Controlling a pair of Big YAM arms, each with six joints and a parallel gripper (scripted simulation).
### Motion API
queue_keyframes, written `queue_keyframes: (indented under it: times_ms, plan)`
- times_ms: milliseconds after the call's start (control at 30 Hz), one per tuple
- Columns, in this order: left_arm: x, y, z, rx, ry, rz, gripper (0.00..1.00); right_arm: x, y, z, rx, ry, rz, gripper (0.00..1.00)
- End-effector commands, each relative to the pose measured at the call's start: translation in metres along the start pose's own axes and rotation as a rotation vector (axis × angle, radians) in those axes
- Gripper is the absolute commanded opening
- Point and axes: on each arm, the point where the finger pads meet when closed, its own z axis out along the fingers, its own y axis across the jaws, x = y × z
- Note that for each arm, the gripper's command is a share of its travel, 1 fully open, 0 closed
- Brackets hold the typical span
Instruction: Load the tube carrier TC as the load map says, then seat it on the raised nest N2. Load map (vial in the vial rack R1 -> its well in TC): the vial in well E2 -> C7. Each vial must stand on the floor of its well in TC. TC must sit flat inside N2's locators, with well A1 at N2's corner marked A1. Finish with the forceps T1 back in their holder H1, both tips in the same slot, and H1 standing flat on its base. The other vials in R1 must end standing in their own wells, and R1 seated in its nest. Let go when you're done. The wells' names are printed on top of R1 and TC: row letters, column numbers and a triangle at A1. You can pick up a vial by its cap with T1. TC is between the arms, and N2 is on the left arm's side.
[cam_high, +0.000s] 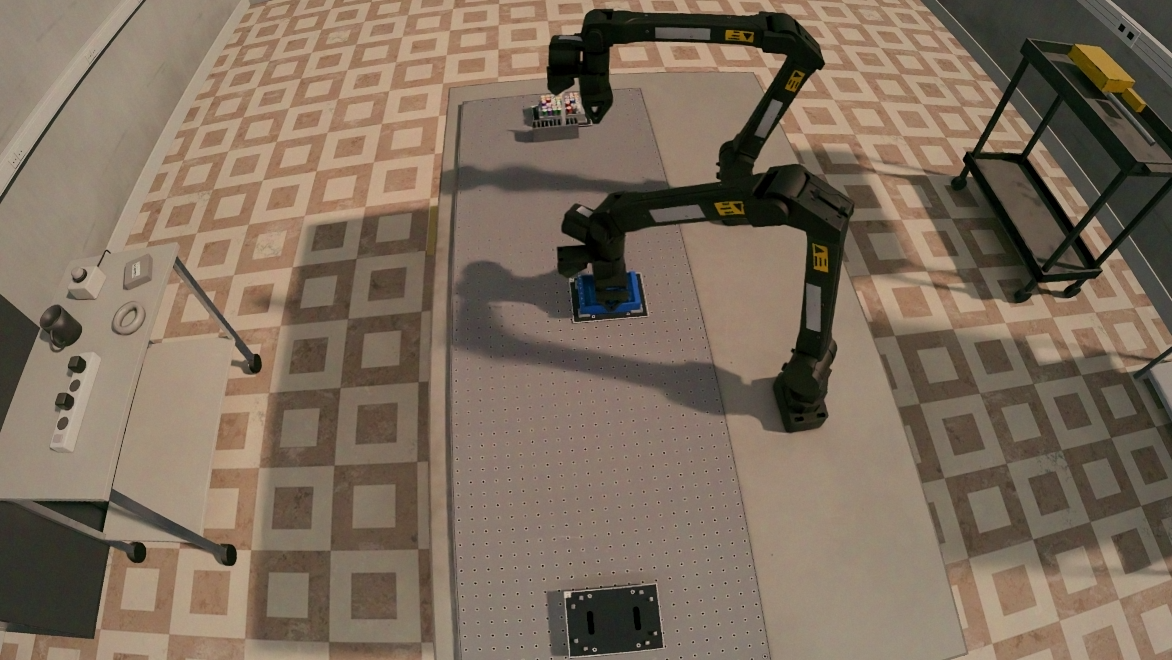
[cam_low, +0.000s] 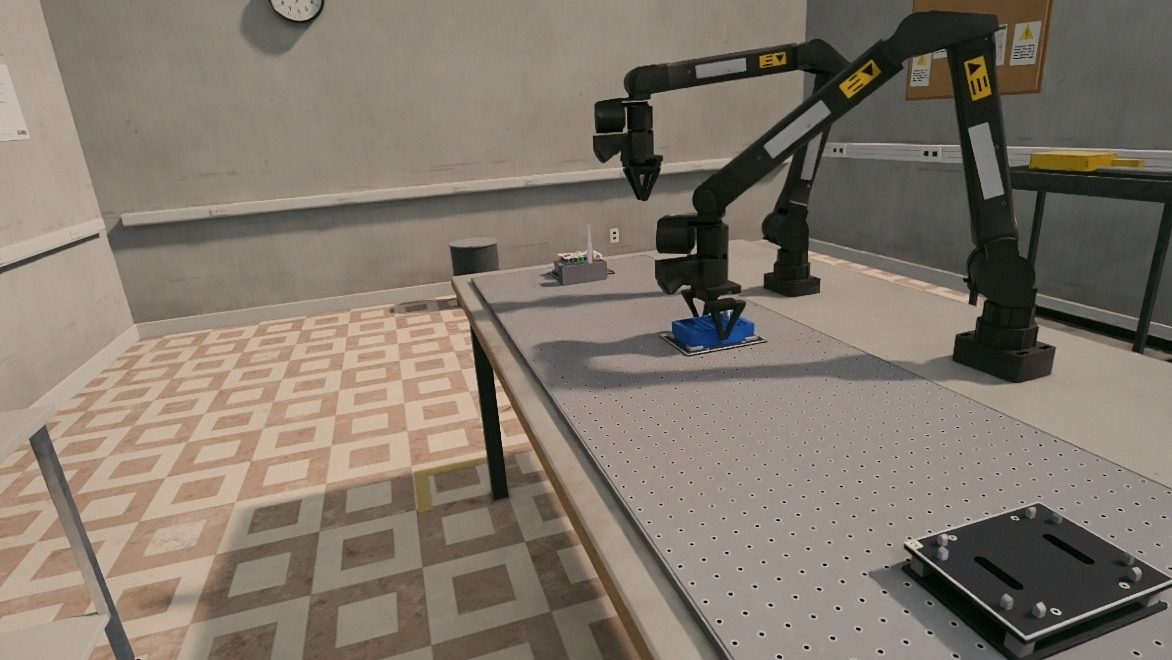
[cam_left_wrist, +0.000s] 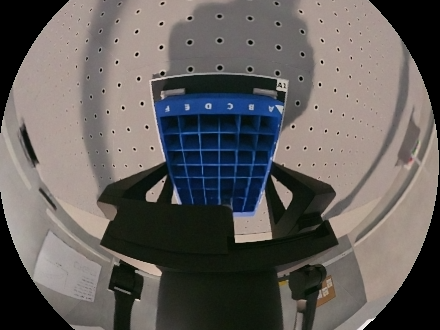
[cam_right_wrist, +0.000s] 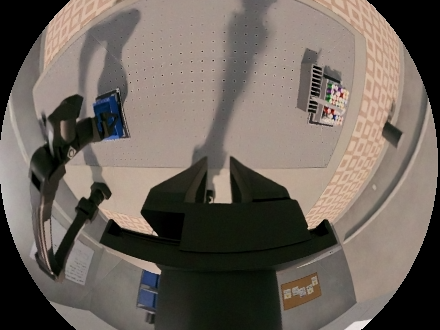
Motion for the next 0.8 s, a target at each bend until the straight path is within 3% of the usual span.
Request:
queue_keyframes:
  times_ms: [0, 533, 600, 767]
  plan:
    - [-0.010, -0.009, -0.011, 0.020, -0.027, -0.001, 0.00, -0.008, -0.002, -0.013, 0.008, -0.033, 0.007, 0.24]
    - [-0.010, -0.009, -0.011, 0.020, -0.027, -0.001, 0.00, -0.008, -0.002, -0.013, 0.008, -0.033, 0.007, 0.24]
    - [-0.016, -0.017, -0.027, 0.035, -0.049, -0.003, 0.00, -0.008, -0.002, -0.013, 0.008, -0.033, 0.007, 0.24]
    - [-0.018, -0.018, -0.033, 0.040, -0.055, 0.003, 0.00, -0.008, -0.002, -0.013, 0.008, -0.033, 0.007, 0.24]
